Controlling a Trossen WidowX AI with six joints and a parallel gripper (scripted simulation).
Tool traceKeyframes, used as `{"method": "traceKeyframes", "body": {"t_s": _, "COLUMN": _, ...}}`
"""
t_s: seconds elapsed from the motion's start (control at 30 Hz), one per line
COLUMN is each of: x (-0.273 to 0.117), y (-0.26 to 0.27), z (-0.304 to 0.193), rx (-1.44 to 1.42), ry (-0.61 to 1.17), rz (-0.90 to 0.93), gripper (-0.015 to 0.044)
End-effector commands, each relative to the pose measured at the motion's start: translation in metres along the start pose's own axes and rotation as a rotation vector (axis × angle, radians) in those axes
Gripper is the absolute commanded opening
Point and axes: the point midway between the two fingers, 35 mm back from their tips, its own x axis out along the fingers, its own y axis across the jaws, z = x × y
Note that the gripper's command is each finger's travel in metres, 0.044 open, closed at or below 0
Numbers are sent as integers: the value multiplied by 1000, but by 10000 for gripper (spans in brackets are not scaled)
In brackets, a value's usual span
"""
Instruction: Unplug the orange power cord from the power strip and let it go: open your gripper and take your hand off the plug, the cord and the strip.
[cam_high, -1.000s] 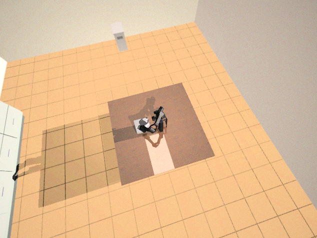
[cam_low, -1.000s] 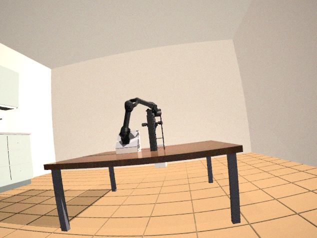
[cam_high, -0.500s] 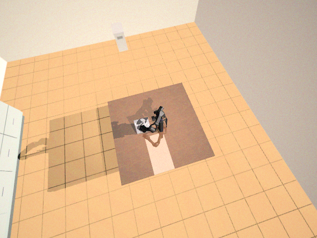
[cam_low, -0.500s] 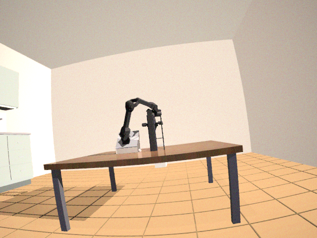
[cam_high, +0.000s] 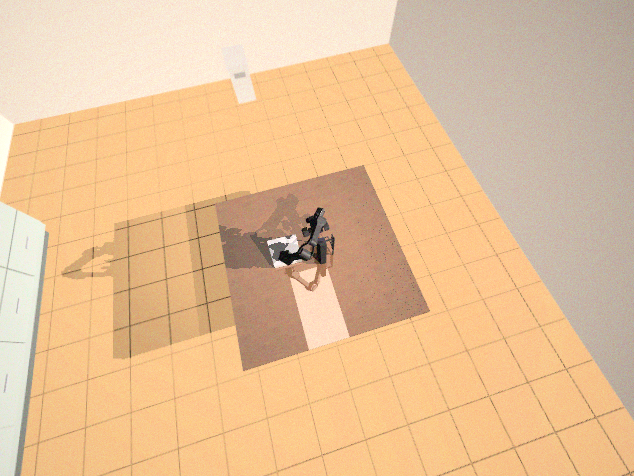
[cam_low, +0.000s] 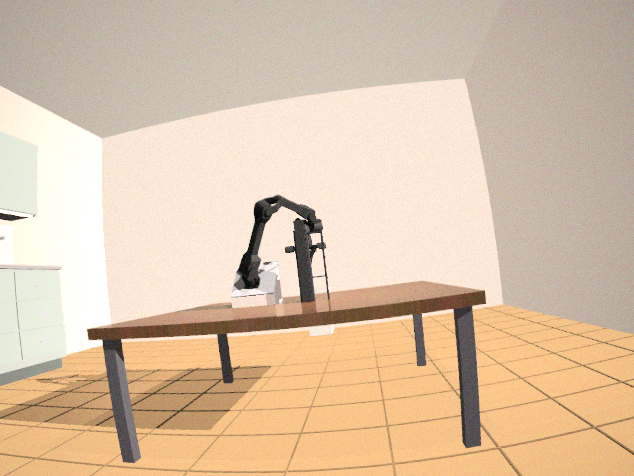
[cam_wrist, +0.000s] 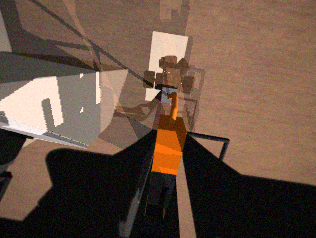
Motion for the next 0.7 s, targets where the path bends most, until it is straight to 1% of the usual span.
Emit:
{"method": "traceKeyframes", "body": {"t_s": 0.0, "x": 0, "y": -1, "z": 1, "rx": 4, "ry": -2, "rz": 1, "gripper": 53}}
{"method": "traceKeyframes", "body": {"t_s": 0.37, "x": 0, "y": -1, "z": -2, "rx": 4, "ry": -1, "rz": 0, "gripper": 341}}
{"method": "traceKeyframes", "body": {"t_s": 0.5, "x": -5, "y": -2, "z": 18, "rx": 4, "ry": -3, "rz": 0, "gripper": 440}}
{"method": "traceKeyframes", "body": {"t_s": 0.6, "x": -11, "y": -2, "z": 48, "rx": 4, "ry": -5, "rz": 0, "gripper": 440}}
{"method": "traceKeyframes", "body": {"t_s": 0.67, "x": -12, "y": -1, "z": 58, "rx": 4, "ry": -5, "rz": 0, "gripper": 440}}
